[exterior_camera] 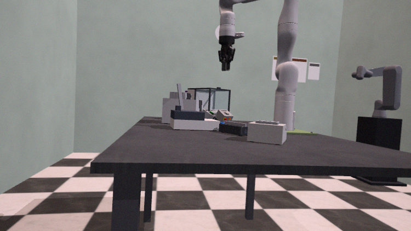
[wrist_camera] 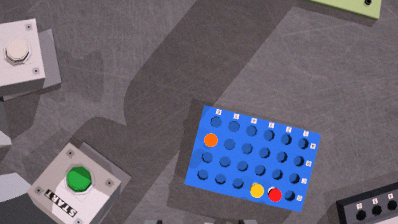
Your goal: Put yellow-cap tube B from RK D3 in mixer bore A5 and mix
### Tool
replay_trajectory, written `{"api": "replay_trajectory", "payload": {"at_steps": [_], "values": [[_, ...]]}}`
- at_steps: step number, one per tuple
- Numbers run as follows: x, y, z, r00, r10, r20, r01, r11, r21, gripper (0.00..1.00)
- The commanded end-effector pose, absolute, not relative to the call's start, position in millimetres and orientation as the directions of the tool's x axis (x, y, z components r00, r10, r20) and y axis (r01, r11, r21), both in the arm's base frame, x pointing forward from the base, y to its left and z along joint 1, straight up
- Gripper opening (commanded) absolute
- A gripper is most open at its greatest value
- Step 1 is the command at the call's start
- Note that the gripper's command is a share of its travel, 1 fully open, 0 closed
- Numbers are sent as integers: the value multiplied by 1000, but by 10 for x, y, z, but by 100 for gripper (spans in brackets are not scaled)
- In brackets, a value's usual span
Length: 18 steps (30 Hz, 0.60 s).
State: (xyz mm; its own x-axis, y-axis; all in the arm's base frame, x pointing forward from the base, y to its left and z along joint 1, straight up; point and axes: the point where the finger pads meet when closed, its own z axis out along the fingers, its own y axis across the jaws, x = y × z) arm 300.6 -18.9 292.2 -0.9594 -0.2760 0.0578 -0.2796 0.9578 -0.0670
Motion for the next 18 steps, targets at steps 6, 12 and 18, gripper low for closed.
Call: {"api": "replay_trajectory", "payload": {"at_steps": [6, 12, 18], "values": [[2934, -91, 2980, -977, -210, 37, -211, 976, -49, 42], [2894, -39, 3010, -984, -173, 27, -174, 984, -38, 42], [2782, 105, 3091, -997, -82, 3, -82, 997, -10, 42]]}}
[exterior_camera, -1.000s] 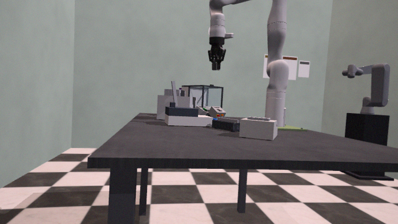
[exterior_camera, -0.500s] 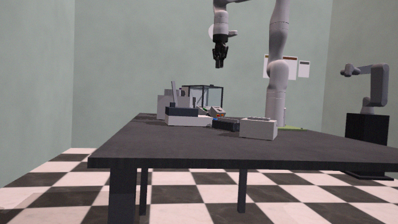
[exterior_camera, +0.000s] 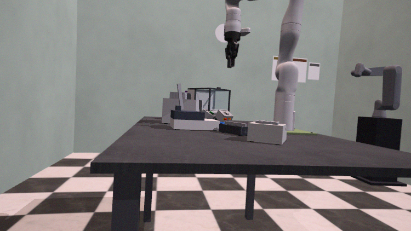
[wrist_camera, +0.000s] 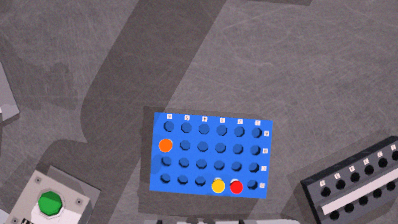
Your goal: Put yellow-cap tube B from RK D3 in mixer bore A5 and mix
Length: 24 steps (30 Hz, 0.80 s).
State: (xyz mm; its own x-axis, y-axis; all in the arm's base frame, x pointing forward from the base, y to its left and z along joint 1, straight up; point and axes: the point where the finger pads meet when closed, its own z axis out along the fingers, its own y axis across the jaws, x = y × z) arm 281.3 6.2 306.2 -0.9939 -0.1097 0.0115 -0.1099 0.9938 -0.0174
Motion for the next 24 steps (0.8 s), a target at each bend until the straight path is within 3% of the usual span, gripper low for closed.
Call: {"api": "replay_trajectory", "payload": {"at_steps": [1, 14, 24], "values": [[2764, 129, 3105, -998, -66, 0, -66, 998, -5, 42], [2759, 136, 3108, -999, -50, -4, -50, 999, 0, 42], [2760, 134, 2808, -918, -394, 40, -395, 918, -31, 42]]}}
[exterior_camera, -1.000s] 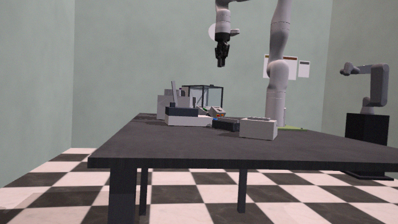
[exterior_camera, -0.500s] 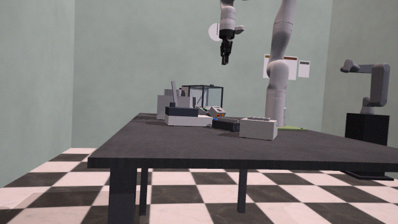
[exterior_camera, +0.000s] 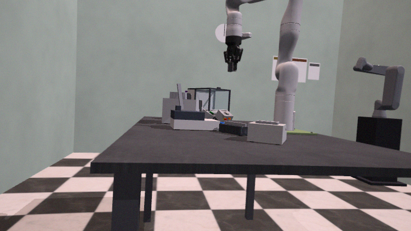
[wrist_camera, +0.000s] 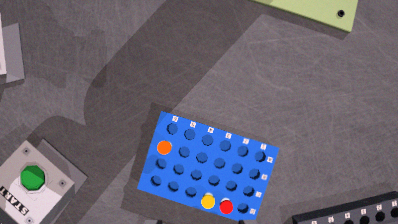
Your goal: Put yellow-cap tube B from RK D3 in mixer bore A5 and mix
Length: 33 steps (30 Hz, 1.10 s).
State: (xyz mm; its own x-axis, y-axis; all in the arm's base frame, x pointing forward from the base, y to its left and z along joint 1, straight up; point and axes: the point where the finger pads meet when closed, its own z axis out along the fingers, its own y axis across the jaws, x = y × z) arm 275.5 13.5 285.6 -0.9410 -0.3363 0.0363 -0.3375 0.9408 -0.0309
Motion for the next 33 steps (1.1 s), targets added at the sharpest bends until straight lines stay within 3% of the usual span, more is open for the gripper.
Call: {"api": "replay_trajectory", "payload": {"at_steps": [1, 16, 18, 33], "values": [[2760, 134, 2808, -918, -394, 40, -395, 918, -31, 42], [2762, 130, 2308, -538, -833, 127, -842, 537, -44, 42], [2762, 130, 2308, -538, -833, 127, -842, 537, -44, 42], [2764, 127, 1808, 26, -978, 207, -1000, -28, -5, 42]]}}
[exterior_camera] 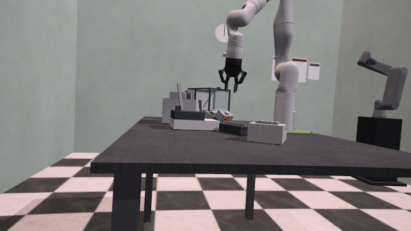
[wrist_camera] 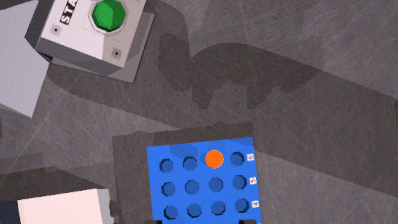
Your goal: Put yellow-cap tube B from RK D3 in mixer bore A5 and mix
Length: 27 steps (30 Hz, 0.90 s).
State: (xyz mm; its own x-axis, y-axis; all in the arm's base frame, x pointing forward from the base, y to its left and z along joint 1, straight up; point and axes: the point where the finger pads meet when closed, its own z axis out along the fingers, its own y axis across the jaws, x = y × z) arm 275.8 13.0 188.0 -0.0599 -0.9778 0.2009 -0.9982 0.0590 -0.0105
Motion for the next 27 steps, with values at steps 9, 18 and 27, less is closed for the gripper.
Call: {"api": "replay_trajectory", "payload": {"at_steps": [9, 18, 27], "values": [[2765, 125, 1575, 33, -978, 207, -999, -35, -4, 42], [2766, 123, 1307, 33, -978, 207, -999, -35, -4, 42], [2767, 122, 1162, 33, -978, 207, -999, -35, -4, 42]]}}
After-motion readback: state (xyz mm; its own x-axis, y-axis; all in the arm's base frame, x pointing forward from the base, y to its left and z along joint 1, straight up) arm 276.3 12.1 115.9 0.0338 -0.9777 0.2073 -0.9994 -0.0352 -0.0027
